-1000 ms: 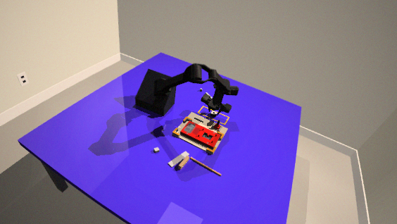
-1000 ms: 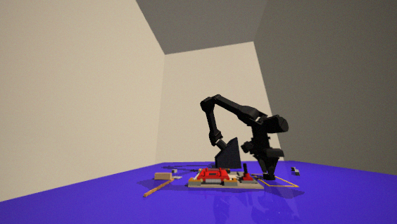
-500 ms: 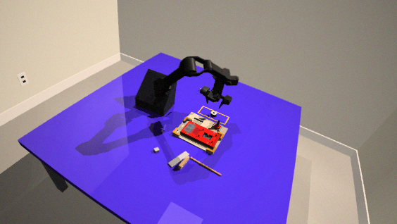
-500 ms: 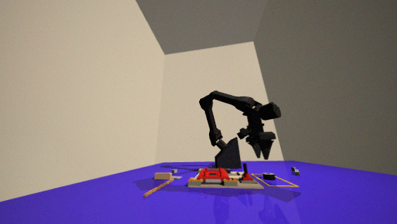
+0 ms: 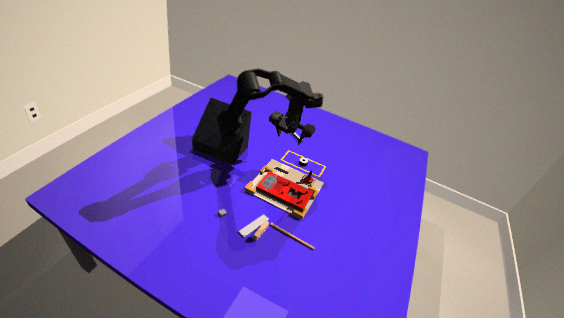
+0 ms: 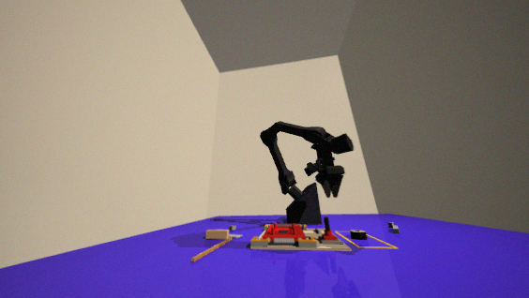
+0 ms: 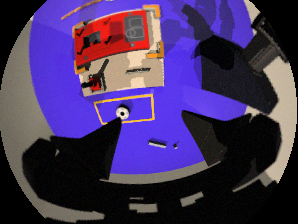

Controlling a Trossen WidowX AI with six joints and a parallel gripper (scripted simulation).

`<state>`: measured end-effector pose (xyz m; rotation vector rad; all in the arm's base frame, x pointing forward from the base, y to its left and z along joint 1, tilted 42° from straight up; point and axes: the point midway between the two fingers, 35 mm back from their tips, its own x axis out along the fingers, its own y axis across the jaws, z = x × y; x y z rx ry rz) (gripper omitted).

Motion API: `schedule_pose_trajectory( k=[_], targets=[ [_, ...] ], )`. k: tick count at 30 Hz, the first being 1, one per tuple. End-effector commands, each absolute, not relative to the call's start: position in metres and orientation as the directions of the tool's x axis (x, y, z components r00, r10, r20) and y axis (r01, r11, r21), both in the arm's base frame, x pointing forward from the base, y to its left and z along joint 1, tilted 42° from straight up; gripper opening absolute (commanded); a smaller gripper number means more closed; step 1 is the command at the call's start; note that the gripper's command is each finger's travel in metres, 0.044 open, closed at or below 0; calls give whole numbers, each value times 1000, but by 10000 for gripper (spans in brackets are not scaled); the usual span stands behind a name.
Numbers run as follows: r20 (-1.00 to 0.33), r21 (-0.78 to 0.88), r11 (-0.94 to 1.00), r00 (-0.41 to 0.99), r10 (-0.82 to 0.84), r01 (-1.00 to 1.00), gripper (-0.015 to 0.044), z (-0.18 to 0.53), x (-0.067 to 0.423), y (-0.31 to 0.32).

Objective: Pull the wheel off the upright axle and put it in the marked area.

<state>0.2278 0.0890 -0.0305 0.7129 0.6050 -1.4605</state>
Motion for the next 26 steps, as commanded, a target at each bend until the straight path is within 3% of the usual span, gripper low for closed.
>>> schedule_pose_trajectory(
  k=[1, 26],
  targets=[
    [-748, 65, -23, 34, -663, 998, 440, -29, 224, 89],
    [-748, 65, -23, 34, -663, 998, 440, -29, 224, 89]
  ],
)
